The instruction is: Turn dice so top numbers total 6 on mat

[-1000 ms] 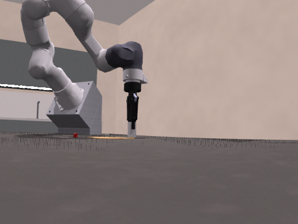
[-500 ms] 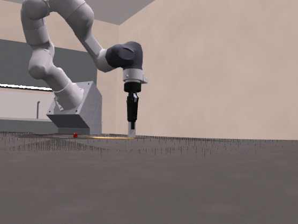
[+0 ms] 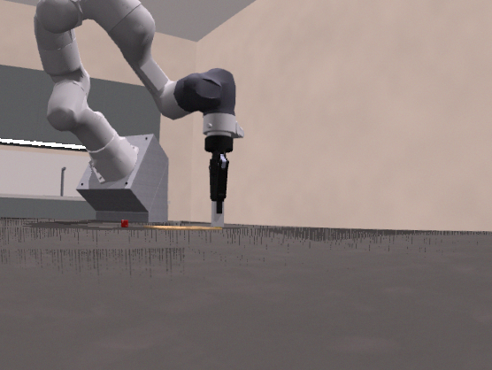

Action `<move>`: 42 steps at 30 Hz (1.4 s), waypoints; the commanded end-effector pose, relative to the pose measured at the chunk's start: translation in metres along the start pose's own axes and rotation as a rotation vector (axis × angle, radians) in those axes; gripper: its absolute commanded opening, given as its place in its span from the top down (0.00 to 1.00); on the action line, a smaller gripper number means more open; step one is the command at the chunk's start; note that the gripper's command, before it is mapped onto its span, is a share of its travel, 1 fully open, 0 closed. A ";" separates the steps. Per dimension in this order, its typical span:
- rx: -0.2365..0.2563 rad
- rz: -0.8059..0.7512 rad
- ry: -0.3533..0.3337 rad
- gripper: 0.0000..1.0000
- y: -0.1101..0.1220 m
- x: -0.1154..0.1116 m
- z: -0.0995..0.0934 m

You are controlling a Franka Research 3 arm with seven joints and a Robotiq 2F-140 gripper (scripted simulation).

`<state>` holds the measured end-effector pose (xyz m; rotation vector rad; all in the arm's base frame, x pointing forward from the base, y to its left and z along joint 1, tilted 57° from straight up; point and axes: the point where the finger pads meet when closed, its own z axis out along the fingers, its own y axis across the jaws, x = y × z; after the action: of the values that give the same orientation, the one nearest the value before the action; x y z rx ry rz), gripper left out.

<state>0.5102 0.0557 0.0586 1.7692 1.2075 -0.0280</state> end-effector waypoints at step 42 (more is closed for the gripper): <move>0.000 0.002 0.001 0.93 0.001 0.000 -0.099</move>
<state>0.4662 0.1261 0.1104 1.7786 1.2015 -0.0153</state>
